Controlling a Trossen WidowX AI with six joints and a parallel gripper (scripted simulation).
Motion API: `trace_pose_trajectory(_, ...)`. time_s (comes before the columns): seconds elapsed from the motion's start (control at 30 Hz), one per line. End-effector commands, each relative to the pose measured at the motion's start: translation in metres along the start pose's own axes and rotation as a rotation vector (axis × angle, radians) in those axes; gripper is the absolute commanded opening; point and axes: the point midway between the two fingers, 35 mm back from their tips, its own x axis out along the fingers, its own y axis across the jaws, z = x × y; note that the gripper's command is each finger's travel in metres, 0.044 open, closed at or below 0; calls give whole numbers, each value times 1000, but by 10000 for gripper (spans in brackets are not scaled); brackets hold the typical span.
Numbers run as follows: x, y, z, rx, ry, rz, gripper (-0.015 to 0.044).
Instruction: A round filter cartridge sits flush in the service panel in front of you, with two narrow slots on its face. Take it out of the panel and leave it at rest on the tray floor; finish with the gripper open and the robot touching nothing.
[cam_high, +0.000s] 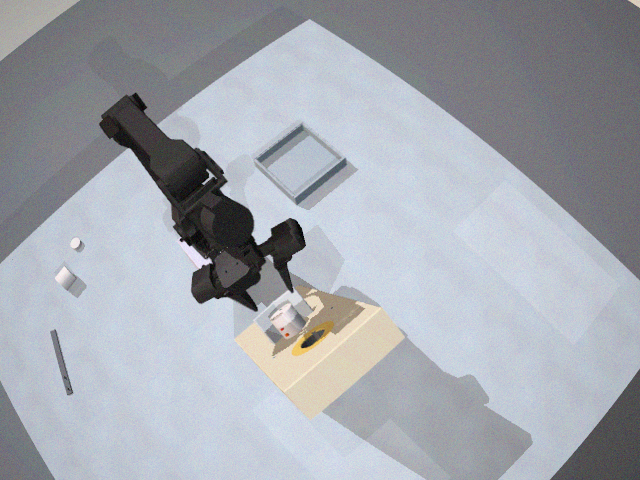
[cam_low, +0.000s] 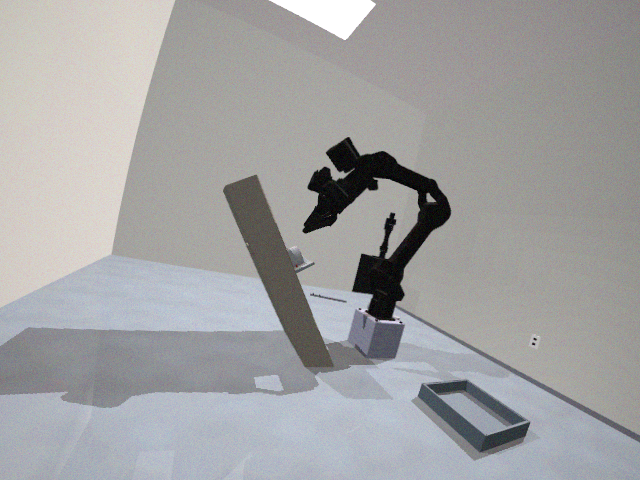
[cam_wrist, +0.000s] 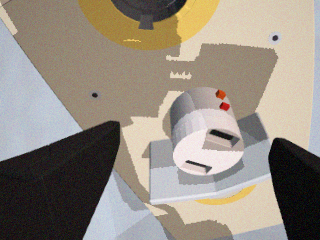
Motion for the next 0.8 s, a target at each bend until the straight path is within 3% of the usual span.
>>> trace_pose_trajectory(0.0,14,-10,-24,-406,103,-12,305)
trace_pose_trajectory(0.77,43,-10,-25,-406,102,-12,305)
